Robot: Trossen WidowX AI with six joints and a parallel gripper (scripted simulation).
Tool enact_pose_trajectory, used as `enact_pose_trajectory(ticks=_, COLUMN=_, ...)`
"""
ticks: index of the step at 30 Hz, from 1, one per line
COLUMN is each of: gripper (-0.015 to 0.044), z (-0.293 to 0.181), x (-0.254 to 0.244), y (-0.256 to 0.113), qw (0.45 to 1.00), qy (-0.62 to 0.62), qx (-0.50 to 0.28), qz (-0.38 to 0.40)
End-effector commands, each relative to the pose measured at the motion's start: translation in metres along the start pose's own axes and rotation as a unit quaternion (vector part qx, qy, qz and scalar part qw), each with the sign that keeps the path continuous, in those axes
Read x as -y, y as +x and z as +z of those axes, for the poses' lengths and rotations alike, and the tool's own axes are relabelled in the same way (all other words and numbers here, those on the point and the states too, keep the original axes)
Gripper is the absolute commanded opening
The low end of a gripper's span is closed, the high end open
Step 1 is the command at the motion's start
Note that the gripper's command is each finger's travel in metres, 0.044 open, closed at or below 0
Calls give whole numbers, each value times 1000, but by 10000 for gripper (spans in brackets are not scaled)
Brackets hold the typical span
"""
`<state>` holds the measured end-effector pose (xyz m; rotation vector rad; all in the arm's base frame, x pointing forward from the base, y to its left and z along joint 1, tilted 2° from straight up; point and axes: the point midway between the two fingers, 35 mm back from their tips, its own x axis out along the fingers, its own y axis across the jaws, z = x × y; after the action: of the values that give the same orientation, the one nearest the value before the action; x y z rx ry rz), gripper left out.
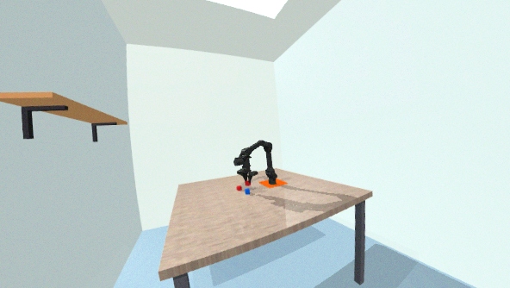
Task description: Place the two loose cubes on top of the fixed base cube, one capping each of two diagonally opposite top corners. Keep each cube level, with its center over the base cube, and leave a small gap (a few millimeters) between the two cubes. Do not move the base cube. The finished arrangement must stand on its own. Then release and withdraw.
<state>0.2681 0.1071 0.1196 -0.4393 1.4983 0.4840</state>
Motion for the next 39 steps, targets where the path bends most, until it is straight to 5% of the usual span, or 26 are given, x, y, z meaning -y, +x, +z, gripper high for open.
enact_pose_trajectory(ticks=1, gripper=105, z=-1, x=-1, y=2, qw=1000, qy=2, qx=-1, qz=2)
enact_pose_trajectory(ticks=39, gripper=105, z=-1, x=-1, y=29, qw=1000, qy=2, qx=-1, qz=2)
